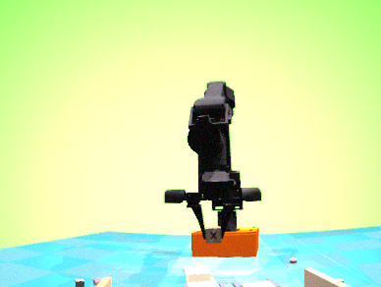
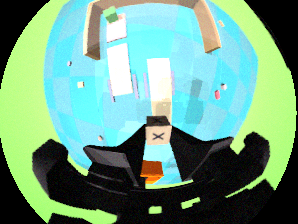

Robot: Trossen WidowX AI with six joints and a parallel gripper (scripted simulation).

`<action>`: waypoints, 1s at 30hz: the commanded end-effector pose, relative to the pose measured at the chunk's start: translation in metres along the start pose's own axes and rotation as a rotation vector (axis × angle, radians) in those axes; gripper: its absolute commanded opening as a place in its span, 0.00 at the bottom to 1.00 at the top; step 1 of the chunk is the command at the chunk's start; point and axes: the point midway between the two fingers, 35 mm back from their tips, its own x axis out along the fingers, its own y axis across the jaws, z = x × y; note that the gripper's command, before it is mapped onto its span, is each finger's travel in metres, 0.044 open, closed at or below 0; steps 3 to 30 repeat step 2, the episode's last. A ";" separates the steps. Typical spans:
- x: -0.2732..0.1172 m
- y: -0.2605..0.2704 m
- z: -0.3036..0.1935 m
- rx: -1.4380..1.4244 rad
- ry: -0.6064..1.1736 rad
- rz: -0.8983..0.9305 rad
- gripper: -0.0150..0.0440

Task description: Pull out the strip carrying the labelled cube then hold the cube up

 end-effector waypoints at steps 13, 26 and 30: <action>-0.001 0.000 0.001 0.005 -0.003 0.002 0.25; -0.001 0.000 0.001 0.005 -0.003 0.002 0.25; -0.001 0.000 0.001 0.005 -0.003 0.002 0.25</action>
